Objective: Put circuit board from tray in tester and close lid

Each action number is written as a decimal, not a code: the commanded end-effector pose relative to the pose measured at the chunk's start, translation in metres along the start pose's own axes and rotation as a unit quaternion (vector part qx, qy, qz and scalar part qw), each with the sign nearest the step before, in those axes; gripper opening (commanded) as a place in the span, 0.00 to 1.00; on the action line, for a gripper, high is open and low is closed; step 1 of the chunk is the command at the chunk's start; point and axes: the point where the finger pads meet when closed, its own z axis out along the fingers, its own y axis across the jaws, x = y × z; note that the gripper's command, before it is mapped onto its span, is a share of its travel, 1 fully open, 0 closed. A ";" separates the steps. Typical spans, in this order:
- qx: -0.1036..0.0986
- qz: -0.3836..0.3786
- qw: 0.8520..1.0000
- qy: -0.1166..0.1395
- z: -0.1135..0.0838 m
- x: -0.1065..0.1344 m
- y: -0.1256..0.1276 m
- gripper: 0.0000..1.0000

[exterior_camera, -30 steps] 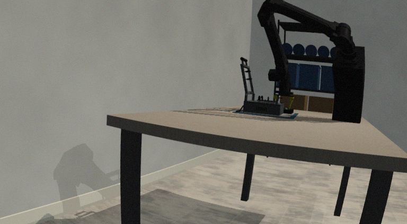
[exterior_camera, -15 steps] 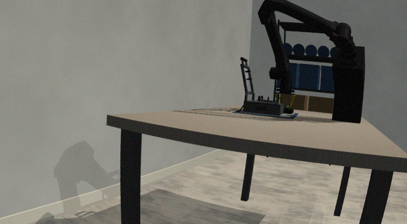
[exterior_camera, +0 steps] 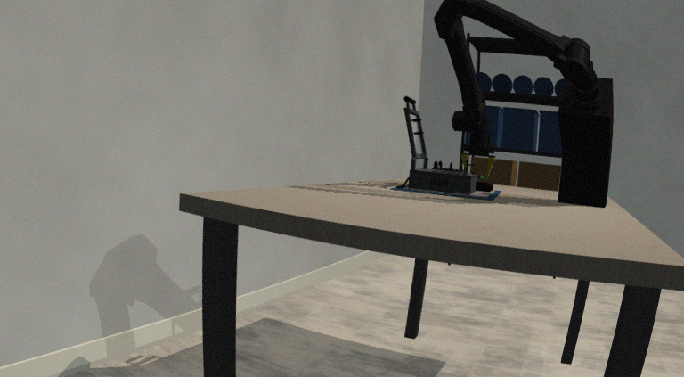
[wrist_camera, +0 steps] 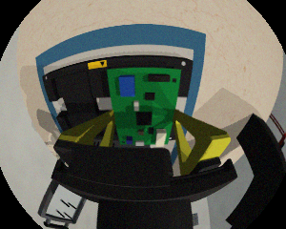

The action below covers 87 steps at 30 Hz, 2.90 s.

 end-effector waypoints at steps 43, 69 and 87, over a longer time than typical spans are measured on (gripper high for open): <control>-0.017 -0.001 1.000 -0.008 -0.076 -0.003 0.011 0.72; -0.015 -0.004 1.000 -0.008 -0.089 -0.001 0.014 0.72; -0.015 -0.004 1.000 -0.008 -0.088 -0.001 0.014 0.72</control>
